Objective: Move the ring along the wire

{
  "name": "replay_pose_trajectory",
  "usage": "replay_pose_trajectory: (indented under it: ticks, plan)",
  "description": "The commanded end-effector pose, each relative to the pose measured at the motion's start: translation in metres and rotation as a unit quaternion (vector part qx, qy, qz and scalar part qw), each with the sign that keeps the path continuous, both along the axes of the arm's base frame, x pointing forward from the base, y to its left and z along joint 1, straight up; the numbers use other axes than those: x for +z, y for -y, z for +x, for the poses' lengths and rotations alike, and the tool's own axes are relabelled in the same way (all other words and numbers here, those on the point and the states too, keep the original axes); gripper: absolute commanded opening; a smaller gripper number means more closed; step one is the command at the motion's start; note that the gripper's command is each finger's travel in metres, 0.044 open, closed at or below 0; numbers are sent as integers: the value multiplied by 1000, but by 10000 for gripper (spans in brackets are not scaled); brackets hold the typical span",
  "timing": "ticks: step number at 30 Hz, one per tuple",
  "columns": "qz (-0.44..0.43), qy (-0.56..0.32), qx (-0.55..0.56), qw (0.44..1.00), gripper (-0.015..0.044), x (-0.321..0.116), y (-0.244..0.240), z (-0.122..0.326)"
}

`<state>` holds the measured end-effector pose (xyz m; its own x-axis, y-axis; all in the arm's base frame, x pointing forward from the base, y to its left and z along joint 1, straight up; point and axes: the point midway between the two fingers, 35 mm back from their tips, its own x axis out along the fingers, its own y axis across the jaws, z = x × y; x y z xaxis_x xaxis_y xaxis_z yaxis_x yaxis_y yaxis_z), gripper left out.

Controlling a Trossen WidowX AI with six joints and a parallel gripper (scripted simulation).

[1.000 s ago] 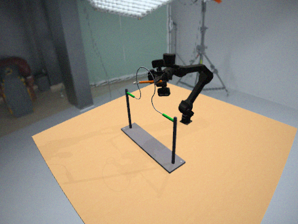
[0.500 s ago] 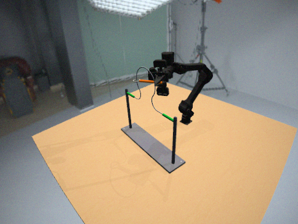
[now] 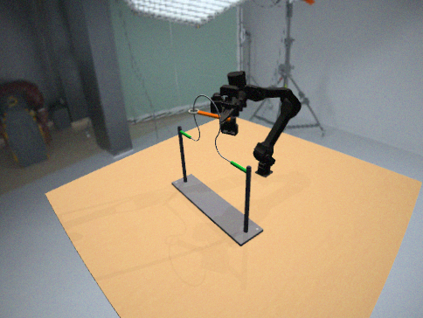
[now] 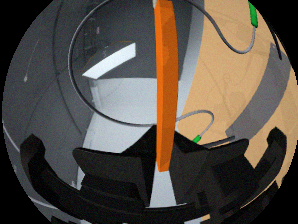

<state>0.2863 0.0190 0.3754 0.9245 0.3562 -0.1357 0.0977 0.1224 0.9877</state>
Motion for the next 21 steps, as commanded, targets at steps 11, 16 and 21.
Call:
replay_pose_trajectory:
  ticks: [11,16,21]
  plan:
    - [-78,-11,-3,997,-150,-1,1,0]
    - [-106,-16,-4,994,-150,-3,2,0]
    - [-135,-21,-5,991,-150,-5,2,0]
